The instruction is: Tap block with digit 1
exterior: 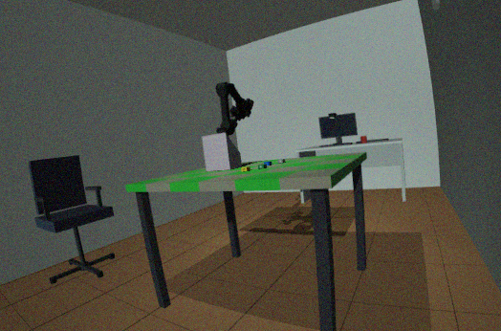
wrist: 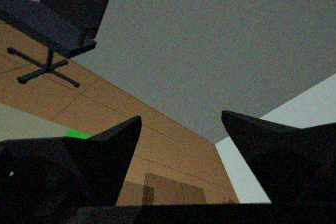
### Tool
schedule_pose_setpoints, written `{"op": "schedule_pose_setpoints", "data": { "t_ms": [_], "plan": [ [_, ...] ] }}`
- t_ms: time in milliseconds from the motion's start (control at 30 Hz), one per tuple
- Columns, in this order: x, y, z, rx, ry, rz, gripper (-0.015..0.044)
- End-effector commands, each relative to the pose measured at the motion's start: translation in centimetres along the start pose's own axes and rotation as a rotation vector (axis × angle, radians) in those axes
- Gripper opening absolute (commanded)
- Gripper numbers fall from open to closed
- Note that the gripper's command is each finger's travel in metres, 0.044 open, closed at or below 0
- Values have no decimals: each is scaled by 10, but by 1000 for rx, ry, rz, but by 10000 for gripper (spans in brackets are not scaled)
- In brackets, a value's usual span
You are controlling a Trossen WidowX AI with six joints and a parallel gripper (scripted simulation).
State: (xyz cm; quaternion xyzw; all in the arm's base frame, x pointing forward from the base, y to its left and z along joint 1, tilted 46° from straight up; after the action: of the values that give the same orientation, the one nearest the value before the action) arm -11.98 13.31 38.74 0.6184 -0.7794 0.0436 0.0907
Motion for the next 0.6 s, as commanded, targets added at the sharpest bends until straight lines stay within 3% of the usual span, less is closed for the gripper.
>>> {"op": "schedule_pose_setpoints", "data": {
  "t_ms": [0, 133, 300, 567],
  "plan": [
    [-60, -15, 1, -14, 186, 226, 400],
    [-127, -53, 11, -63, 412, 484, 400],
    [-191, -125, 36, -167, 697, 774, 400],
    [-233, -264, 100, -428, 1145, 1148, 400]
  ]
}}
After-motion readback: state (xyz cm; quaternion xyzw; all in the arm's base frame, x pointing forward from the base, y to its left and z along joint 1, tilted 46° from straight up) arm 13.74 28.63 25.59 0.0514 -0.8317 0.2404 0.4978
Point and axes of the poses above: the point midway between the two fingers, 35 mm back from their tips, its own y axis out along the fingers, its own z axis across the jaws, x = y × z, the point moved 4 cm from there along -y, back along the fingers, and after that the axes turned 12 degrees about y, right-handed, at the moved point
